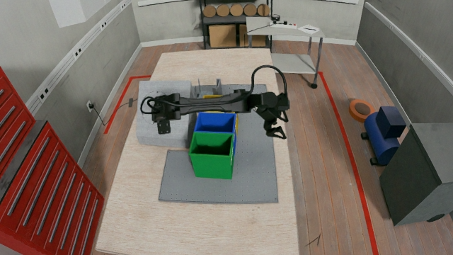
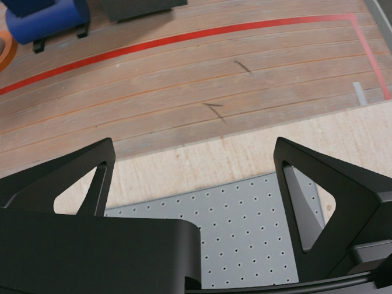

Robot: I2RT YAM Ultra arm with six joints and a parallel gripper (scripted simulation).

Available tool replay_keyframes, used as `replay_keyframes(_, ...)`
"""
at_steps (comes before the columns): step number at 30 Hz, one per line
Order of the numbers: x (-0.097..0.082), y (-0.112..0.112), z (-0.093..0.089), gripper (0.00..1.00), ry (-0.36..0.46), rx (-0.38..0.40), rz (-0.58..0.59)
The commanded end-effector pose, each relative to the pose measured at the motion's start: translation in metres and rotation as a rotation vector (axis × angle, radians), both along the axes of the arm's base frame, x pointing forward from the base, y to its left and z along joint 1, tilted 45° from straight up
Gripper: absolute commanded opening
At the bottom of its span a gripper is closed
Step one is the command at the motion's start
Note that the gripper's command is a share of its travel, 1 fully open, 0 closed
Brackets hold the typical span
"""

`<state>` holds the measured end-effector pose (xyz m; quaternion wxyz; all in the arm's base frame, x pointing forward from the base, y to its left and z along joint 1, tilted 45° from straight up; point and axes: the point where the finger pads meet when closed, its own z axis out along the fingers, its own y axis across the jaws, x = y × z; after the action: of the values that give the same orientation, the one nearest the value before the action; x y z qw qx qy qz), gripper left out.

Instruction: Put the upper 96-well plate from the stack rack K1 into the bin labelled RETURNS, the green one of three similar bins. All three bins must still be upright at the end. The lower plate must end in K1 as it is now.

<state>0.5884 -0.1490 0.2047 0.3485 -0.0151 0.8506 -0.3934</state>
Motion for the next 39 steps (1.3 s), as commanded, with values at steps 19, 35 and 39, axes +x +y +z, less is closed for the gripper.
replay_keyframes(19,0.011,0.075,-0.038,1.00,0.028,0.136,0.070)
replay_keyframes(35,0.004,0.110,-0.079,1.00,0.091,0.195,0.077)
replay_keyframes(39,0.014,0.115,-0.047,1.00,-0.003,0.196,0.080)
